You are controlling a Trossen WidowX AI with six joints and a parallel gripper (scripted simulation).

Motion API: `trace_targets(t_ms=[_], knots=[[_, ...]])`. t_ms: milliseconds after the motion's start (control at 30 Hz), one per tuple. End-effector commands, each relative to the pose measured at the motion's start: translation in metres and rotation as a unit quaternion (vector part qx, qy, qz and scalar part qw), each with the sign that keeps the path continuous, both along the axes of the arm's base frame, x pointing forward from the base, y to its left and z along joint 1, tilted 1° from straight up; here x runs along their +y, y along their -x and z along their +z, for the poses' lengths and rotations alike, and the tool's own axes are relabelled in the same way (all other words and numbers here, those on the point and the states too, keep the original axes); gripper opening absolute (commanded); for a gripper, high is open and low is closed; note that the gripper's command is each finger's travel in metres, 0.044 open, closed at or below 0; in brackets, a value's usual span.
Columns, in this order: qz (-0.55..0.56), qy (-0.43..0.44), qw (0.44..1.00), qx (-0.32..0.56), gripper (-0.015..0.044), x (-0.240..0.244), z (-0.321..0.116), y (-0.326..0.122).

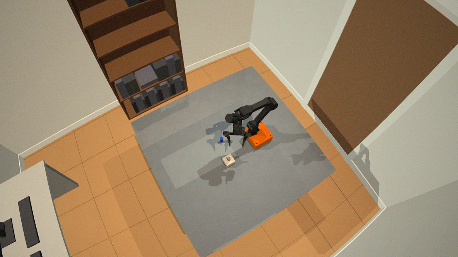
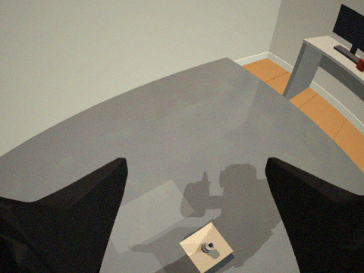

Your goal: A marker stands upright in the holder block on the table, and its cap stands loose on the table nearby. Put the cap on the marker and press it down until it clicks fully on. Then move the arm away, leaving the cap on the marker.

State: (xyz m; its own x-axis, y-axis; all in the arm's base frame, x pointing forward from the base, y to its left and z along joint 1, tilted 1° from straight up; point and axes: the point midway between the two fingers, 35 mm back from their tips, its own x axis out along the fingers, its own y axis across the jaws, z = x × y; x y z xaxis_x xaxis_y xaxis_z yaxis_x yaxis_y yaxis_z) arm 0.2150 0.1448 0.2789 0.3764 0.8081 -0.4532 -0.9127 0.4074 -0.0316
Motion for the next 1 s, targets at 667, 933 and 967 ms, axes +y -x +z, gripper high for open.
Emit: trace_targets(t_ms=[667, 933, 967], knots=[[0.039, 0.485, 0.855, 0.177, 0.0239, -0.188, -0.191, -0.027], [0.039, 0.485, 0.855, 0.177, 0.0239, -0.191, -0.202, -0.032], [0.039, 0.485, 0.855, 0.177, 0.0239, -0.191, -0.214, -0.033]])
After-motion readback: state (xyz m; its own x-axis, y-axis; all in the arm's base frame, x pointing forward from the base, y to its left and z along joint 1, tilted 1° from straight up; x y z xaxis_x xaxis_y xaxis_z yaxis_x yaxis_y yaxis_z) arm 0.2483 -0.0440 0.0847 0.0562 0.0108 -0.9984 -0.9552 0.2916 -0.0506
